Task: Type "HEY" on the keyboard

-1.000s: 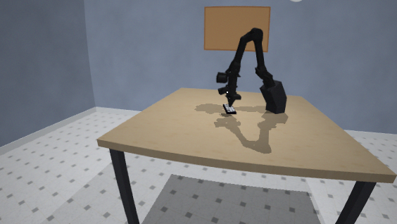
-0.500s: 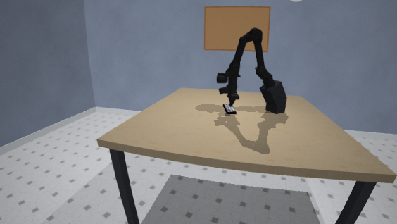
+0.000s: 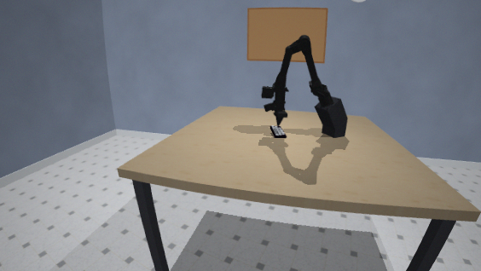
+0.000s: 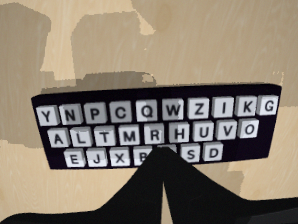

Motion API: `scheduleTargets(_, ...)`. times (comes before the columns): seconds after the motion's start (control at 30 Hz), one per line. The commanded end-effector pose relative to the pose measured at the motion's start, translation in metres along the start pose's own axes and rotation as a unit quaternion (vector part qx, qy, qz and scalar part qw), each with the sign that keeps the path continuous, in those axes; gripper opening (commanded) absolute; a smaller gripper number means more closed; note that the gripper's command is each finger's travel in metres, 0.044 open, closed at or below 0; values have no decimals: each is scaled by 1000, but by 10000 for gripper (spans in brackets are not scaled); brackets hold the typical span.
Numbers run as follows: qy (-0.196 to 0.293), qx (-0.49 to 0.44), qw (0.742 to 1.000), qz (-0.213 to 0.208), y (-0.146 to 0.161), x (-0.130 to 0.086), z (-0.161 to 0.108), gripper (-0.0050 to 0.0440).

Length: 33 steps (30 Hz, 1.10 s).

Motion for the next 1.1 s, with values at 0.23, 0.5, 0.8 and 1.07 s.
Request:
scheduleTargets(0.23,2,-3,1000,2,-20,1,0,0)
scheduleTargets(0.5,1,-2,1000,2,-64,1,-6,0)
scheduleTargets(0.8,1,-2,1000,2,-60,1,-11,0)
scheduleTargets(1.07,1,-2,1000,2,-36,1,-33,0)
Point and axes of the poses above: the point midway between the two fingers, 35 mm back from their tips, its own x axis out along the fingers, its own y axis across the jaws, z = x × y, the point moved 2 cm from there along -x, back along the fingers, and after that the axes turned 6 degrees about -x, right-handed, at the moved point
